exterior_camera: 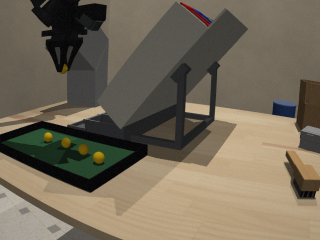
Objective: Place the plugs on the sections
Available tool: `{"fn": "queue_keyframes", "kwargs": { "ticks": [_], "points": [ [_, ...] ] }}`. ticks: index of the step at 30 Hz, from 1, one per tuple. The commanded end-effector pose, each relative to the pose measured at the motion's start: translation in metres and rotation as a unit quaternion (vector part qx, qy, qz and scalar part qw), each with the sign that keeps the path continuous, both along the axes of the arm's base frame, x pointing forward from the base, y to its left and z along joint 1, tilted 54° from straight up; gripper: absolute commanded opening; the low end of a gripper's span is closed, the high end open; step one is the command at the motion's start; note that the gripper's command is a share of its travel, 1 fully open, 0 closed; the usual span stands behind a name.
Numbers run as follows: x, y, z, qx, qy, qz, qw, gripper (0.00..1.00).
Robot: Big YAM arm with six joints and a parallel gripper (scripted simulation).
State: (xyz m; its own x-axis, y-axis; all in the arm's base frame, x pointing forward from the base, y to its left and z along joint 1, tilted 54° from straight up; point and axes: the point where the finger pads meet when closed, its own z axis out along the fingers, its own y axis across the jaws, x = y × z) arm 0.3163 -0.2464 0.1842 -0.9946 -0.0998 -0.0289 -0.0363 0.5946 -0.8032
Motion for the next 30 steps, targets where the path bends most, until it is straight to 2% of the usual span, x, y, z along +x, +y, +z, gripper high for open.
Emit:
{"fn": "queue_keyframes", "kwargs": {
  "ticks": [1, 14, 16, 30],
  "points": [
    [0.009, 0.020, 0.009, -0.006, -0.026, 0.015, 1.000, 0.00],
    [0.044, 0.144, 0.008, 0.000, -0.082, 0.098, 0.992, 0.00],
    [0.044, 0.144, 0.008, 0.000, -0.082, 0.098, 0.992, 0.00],
    [0.075, 0.257, 0.010, 0.001, -0.141, 0.170, 0.975, 0.00]
  ]
}}
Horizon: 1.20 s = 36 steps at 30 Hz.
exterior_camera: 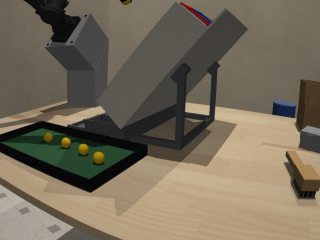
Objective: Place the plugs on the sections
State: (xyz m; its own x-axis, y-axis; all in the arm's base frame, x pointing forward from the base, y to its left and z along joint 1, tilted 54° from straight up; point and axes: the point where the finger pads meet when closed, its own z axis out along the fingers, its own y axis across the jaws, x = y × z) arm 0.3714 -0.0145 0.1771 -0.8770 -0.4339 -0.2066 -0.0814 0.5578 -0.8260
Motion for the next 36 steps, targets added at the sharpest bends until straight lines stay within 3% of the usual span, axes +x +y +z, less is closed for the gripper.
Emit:
{"fn": "queue_keyframes", "kwargs": {
  "ticks": [1, 20, 35, 36],
  "points": [
    [0.022, 0.034, 0.018, 0.019, -0.047, 0.004, 0.999, 0.00],
    [0.022, 0.035, 0.017, 0.022, -0.047, 0.004, 0.999, 0.00],
    [0.158, 0.049, 0.023, 0.020, -0.044, 0.005, 0.999, 0.00],
    [0.158, 0.049, 0.023, 0.020, -0.044, 0.005, 0.999, 0.00]
  ]
}}
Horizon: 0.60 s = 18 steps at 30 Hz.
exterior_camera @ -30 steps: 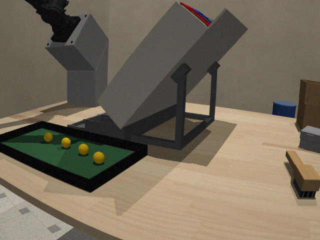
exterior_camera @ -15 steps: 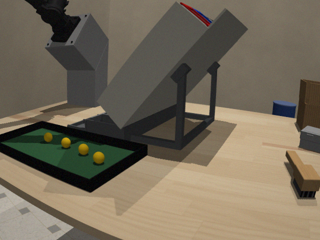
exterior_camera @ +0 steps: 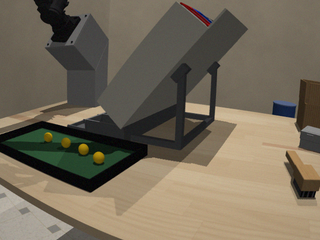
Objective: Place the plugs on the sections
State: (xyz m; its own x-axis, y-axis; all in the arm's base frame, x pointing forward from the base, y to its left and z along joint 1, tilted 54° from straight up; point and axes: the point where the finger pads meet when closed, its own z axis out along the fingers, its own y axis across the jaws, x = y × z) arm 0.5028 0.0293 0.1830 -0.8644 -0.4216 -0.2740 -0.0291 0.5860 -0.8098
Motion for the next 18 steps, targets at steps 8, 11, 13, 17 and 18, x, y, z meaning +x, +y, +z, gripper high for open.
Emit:
{"fn": "queue_keyframes", "kwargs": {
  "ticks": [8, 11, 13, 17, 18],
  "points": [
    [0.041, 0.007, 0.020, 0.003, -0.011, 0.005, 1.000, 0.00],
    [0.048, 0.009, 0.020, 0.003, -0.009, 0.004, 1.000, 0.00],
    [0.052, 0.009, 0.021, 0.003, -0.008, 0.004, 1.000, 0.00],
    [0.058, 0.010, 0.022, 0.003, -0.007, 0.003, 1.000, 0.00],
    [0.058, 0.010, 0.022, 0.003, -0.007, 0.003, 1.000, 0.00]
  ]
}}
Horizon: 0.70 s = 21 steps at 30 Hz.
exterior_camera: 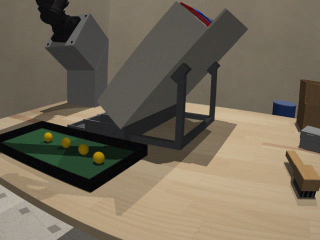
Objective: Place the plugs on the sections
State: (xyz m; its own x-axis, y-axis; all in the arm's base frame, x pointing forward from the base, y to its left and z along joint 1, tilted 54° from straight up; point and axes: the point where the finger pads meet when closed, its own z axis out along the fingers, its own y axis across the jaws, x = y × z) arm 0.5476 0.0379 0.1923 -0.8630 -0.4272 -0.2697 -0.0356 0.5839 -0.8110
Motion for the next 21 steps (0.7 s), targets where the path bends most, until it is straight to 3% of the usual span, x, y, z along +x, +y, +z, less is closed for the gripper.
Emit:
{"fn": "queue_keyframes", "kwargs": {
  "ticks": [1, 21],
  "points": [
    [0.0133, 0.0017, 0.0125, 0.004, -0.009, 0.001, 1.000, 0.00],
    [0.0134, 0.0019, 0.0119, 0.005, -0.016, 0.007, 1.000, 0.00]
  ]
}}
